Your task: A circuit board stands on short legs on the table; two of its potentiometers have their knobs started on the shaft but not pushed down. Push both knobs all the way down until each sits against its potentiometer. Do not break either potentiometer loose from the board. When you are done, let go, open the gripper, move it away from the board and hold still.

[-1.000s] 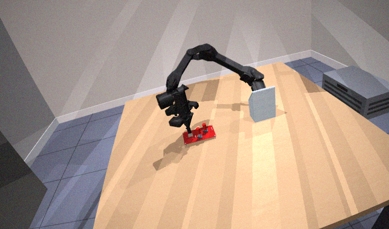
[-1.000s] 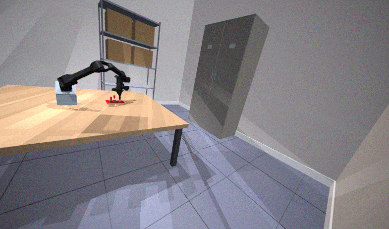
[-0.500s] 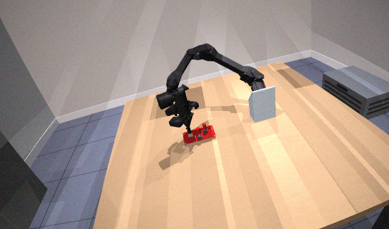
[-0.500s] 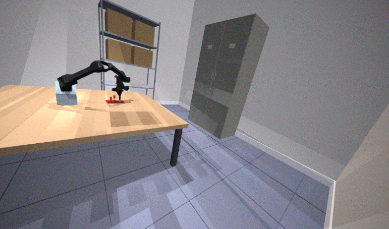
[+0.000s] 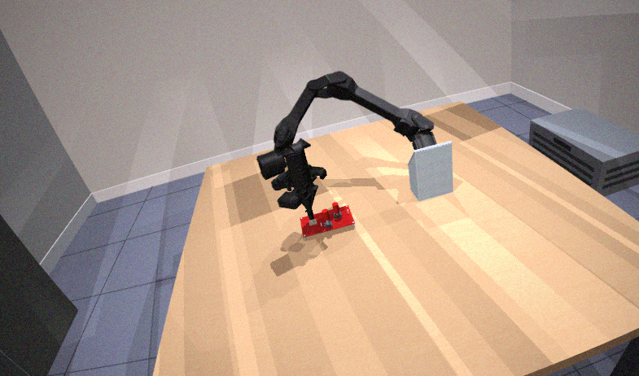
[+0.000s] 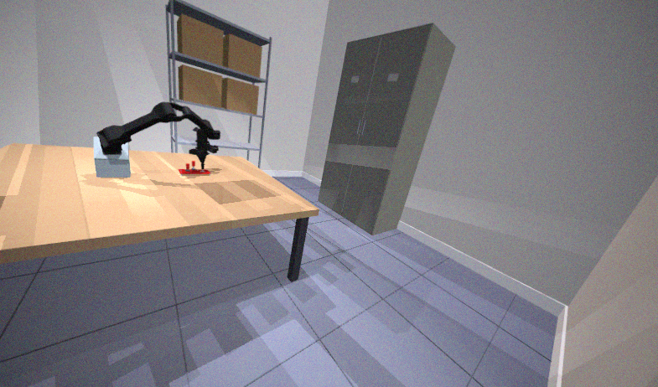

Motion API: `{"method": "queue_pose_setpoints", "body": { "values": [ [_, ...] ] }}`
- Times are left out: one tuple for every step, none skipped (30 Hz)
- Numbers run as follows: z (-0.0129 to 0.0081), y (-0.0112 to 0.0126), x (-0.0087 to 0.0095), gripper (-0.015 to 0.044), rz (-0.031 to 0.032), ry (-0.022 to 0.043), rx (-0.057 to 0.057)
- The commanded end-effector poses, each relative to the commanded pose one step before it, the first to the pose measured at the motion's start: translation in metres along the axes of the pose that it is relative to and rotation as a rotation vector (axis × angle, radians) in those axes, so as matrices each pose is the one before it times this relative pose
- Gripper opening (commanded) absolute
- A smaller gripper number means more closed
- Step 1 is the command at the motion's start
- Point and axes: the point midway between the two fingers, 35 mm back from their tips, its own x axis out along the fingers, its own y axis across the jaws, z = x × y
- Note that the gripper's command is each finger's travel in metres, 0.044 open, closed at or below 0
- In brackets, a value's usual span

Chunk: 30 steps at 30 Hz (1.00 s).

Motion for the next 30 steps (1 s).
{"method": "queue_pose_setpoints", "body": {
  "values": [
    [0.00302, -0.00191, 0.01727, 0.0, -0.01232, 0.01354, 0.0199],
    [0.0, 0.0, 0.0, 0.0, 0.0, 0.0, 0.0],
    [0.0, 0.0, 0.0, 0.0, 0.0, 0.0, 0.0],
    [0.0, 0.0, 0.0, 0.0, 0.0, 0.0, 0.0],
    [0.0, 0.0, 0.0, 0.0, 0.0, 0.0, 0.0],
    [0.0, 0.0, 0.0, 0.0, 0.0, 0.0, 0.0],
    [0.0, 0.0, 0.0, 0.0, 0.0, 0.0, 0.0],
    [0.0, 0.0, 0.0, 0.0, 0.0, 0.0, 0.0],
    [0.0, 0.0, 0.00022, 0.0, -0.00001, 0.0, 0.0],
    [0.0, 0.0, 0.00046, 0.0, -0.00001, -0.00001, 0.0],
    [0.0, 0.0, 0.00057, 0.0, -0.00002, -0.00001, 0.0],
    [0.0, 0.0, 0.00072, 0.0, -0.00002, -0.00002, 0.0],
    [0.0, -0.00001, 0.00091, 0.0, -0.00003, -0.00002, 0.0],
    [0.0, -0.00001, 0.00074, 0.0, -0.00003, -0.00002, 0.0],
    [0.0, 0.0, 0.00025, 0.0, -0.00001, -0.00001, 0.0],
    [0.0, 0.0, 0.0, 0.0, 0.0, 0.0, 0.0],
    [0.0, 0.0, 0.0, 0.0, 0.0, 0.0, 0.0],
    [0.0, 0.0, 0.0, 0.0, 0.0, 0.0, 0.0],
    [0.0, 0.0, 0.0, 0.0, 0.0, 0.0, 0.0],
    [0.0, 0.0, 0.0, 0.0, 0.0, 0.0, 0.0],
    [0.0, 0.0, 0.0, 0.0, 0.0, 0.0, 0.0],
    [0.0, 0.0, 0.0, 0.0, 0.0, 0.0, 0.0],
    [0.0, 0.0, 0.0, 0.0, 0.0, 0.0, 0.0],
    [0.0, 0.0, 0.00028, 0.0, -0.00001, -0.00001, 0.0],
    [0.0, 0.0, 0.00045, 0.0, -0.00001, -0.00001, 0.0],
    [0.0, 0.0, 0.00067, 0.0, -0.00002, -0.00002, 0.0],
    [0.0, 0.0, 0.00066, 0.0, -0.00002, -0.00002, 0.0],
    [0.0, -0.00001, 0.00069, 0.0, -0.00002, -0.00002, 0.0],
    [0.0, -0.00001, 0.00053, 0.0, -0.00002, -0.00001, 0.0],
    [0.0, 0.0, 0.00019, 0.0, -0.00001, -0.00001, 0.0]
  ]
}}
